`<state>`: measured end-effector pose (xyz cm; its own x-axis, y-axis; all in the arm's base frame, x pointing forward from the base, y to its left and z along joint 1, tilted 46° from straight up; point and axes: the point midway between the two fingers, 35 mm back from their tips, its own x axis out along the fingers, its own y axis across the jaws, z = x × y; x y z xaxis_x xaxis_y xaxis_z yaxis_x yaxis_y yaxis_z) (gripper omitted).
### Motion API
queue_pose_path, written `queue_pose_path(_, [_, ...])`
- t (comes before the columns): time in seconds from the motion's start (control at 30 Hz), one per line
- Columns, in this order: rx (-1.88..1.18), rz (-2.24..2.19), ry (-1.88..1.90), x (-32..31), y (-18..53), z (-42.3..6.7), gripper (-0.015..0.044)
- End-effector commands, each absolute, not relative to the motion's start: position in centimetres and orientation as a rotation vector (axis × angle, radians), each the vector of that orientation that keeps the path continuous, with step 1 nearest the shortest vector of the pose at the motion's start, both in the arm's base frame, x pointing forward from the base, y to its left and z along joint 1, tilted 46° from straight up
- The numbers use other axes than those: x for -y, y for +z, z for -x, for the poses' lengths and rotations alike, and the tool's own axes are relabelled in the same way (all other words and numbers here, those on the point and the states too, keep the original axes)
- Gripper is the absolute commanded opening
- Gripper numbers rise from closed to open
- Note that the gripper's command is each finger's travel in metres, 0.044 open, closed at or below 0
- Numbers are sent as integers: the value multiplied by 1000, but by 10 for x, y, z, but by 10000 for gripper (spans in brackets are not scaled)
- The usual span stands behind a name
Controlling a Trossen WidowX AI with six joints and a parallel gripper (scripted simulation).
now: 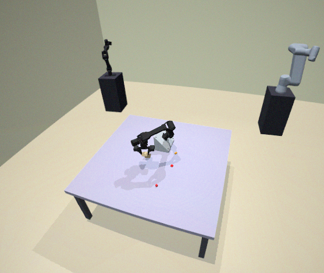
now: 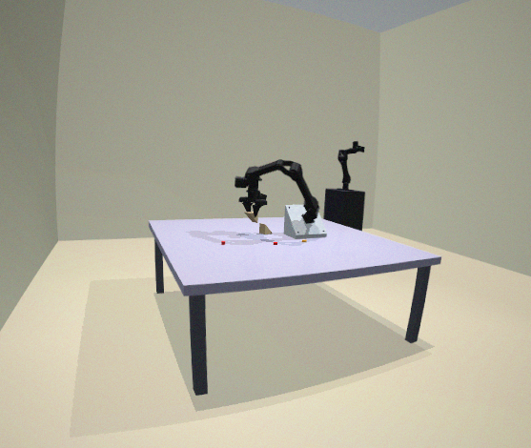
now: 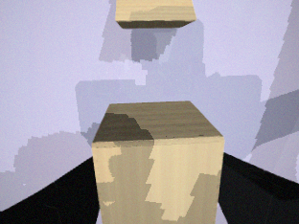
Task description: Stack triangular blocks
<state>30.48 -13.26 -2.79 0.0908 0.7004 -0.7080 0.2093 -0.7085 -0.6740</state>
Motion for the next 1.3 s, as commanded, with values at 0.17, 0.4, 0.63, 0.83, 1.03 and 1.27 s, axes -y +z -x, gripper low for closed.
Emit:
queue_pose_path(0.17, [870,1976,1651,151,-28,-275,0])
queue_pose_path(0.4, [860,1977,1660,165,-28,-243,0])
queue_pose_path(0.63, [858,1975,1664,175,-27,-211,0])
queue_pose_path(0.83, [862,1971,1663,180,-26,-183,0])
queue_pose_path(1.03, [870,1966,1658,181,-24,-155,0])
queue_pose_path(1.27, [880,1962,1651,180,-23,-136,0])
